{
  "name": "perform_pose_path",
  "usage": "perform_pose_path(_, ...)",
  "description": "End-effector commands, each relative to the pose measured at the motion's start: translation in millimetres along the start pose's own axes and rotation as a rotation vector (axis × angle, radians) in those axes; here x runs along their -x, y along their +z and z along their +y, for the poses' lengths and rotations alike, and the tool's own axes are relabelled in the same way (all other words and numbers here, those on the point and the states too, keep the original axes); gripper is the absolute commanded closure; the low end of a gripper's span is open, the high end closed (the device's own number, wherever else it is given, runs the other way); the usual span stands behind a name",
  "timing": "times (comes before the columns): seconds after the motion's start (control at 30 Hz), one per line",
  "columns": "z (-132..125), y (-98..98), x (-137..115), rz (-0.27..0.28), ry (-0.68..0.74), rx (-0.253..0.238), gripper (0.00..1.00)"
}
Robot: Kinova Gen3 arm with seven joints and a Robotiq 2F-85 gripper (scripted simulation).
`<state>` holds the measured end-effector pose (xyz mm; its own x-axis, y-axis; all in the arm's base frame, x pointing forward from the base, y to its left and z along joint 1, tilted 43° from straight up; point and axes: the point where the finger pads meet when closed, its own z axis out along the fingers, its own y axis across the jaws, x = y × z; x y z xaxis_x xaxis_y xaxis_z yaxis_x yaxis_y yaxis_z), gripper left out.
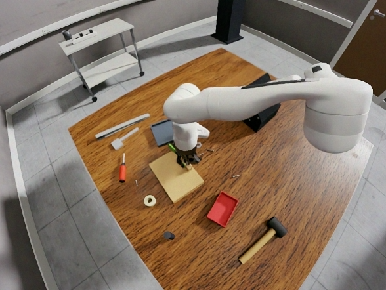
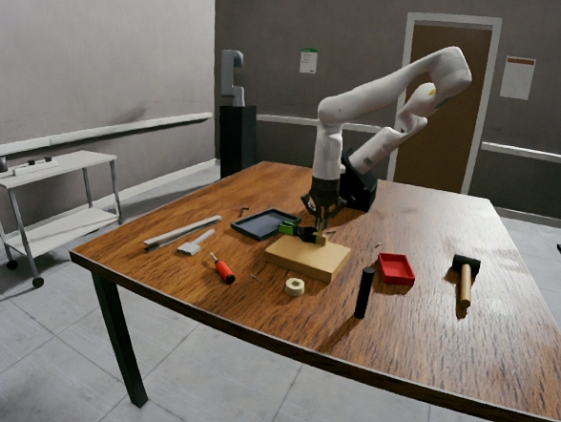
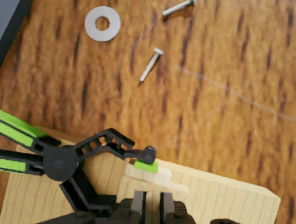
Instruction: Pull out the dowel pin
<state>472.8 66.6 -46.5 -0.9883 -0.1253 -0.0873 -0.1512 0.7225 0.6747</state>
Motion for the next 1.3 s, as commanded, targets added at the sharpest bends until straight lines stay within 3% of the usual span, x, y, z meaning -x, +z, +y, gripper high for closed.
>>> perform_pose_path(0.0, -0.3, -1.1, 0.6, -0.002, 0.028, -0.001, 0.90)
perform_pose_path(1.27, -0.3, -1.4, 0.6, -0.002, 0.288, -0.001, 0.90)
